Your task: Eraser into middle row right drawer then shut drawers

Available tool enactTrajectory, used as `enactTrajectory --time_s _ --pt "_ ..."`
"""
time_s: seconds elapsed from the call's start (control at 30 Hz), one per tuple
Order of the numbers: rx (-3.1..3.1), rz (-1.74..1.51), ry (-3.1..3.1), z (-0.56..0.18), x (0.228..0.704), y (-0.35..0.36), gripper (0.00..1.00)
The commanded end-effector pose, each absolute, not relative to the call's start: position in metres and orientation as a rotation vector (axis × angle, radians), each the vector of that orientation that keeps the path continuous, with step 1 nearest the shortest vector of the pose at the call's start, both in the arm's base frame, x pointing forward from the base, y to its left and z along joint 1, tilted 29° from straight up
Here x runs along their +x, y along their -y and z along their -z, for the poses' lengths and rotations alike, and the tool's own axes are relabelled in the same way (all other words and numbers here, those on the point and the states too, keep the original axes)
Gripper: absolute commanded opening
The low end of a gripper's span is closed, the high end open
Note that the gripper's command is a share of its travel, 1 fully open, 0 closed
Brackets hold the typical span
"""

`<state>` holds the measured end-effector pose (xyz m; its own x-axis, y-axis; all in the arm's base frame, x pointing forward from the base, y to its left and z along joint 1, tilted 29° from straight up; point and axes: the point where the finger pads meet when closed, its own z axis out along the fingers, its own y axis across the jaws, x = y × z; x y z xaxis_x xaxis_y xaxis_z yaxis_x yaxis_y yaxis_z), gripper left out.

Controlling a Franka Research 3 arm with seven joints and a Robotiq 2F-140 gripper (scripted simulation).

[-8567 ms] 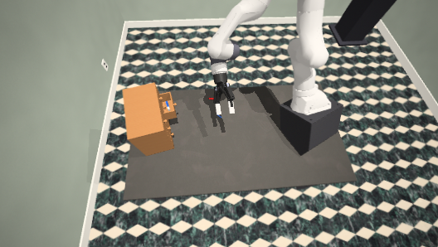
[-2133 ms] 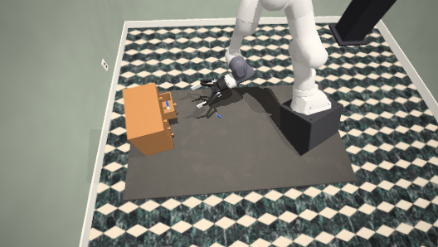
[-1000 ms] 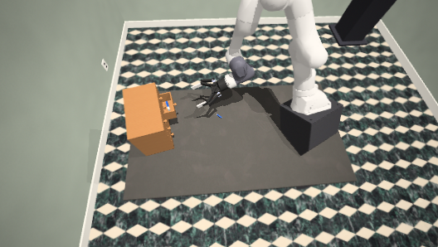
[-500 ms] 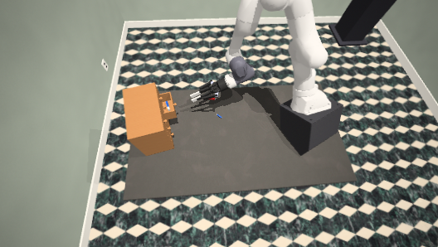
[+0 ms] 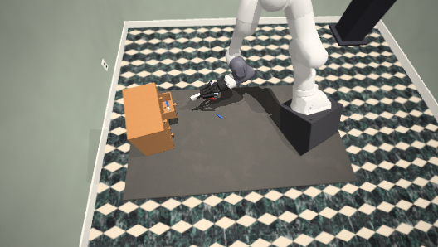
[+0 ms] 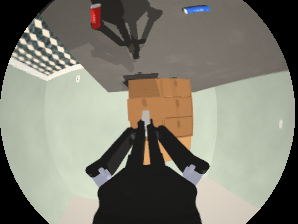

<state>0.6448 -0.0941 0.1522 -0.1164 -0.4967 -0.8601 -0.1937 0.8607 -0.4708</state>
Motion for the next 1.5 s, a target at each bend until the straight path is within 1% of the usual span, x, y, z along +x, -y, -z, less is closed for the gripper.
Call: enactTrajectory --time_s 0.0,0.43,0.77,1.47 --pt "-0.54 0.285 -1.691 -0.152 0.649 0.093 0.1" --pt "-0.54 0.285 -1.691 -0.146 0.688 0.088 0.1" --pt "-0.54 0.285 -1.691 -0.143 0.707 0.086 0.1" --pt "-0.54 0.285 -1.691 -0.143 0.71 0.085 0.1"
